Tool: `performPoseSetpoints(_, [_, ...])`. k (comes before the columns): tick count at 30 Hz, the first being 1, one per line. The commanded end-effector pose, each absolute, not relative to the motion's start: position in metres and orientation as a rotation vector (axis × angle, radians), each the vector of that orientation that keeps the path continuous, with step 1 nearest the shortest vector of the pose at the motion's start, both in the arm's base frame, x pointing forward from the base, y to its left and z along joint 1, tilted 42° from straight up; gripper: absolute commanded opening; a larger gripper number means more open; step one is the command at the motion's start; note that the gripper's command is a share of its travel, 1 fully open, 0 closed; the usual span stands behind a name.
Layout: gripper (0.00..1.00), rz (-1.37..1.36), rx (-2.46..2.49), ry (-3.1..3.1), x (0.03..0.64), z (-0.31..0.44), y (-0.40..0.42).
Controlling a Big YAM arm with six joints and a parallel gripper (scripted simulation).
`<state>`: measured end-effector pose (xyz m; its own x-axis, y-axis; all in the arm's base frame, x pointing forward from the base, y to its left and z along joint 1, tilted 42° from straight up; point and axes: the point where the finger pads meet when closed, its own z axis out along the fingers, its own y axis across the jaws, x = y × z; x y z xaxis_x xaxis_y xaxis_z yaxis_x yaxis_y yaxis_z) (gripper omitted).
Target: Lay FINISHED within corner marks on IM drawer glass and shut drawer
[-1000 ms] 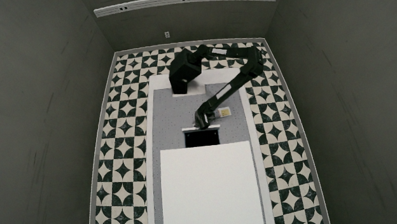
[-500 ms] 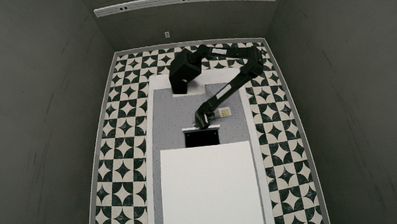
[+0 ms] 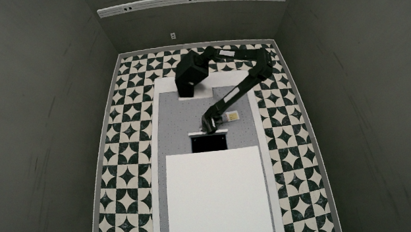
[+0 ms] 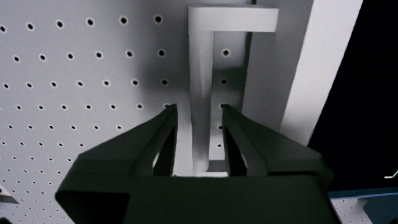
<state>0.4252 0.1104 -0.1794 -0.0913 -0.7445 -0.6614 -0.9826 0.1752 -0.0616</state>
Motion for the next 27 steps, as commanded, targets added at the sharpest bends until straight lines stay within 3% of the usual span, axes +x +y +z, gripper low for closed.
performPoseSetpoints(1, [0.31, 0.579, -1.651, 1.89, 0.413, -0.183, 0.119])
performPoseSetpoints(27, [0.31, 0.539, -1.616, 1.894, 0.422, -0.149, 0.082])
